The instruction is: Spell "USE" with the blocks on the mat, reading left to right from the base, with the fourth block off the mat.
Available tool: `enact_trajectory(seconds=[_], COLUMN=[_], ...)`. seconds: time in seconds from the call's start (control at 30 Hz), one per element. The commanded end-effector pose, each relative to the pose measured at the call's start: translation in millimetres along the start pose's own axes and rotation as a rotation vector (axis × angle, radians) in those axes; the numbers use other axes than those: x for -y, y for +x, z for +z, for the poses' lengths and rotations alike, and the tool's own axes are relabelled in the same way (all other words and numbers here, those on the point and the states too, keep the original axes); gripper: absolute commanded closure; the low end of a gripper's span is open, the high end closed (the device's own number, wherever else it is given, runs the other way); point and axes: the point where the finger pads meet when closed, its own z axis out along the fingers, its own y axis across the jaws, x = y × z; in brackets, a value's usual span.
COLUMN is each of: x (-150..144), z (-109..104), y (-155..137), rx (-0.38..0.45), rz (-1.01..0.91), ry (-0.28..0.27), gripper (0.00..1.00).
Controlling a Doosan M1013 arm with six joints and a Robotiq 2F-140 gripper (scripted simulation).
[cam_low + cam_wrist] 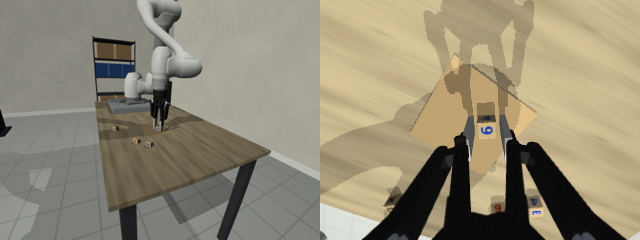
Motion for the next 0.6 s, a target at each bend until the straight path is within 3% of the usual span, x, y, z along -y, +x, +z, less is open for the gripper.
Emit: enact_trajectory(seconds=[0.0, 0.4, 0.43, 0.57], x=[1.3, 1.3, 1.3, 1.3], z=[3.0, 3.0, 3.0, 3.0], y=[3.3, 3.3, 3.3, 3.3], rx=[0.000, 0.000, 0.000, 0.000], rz=[0.000, 0.000, 0.000, 0.000], ry=[0.001, 0.001, 0.001, 0.001], gripper=[0.75, 0.75, 0.87, 0.87])
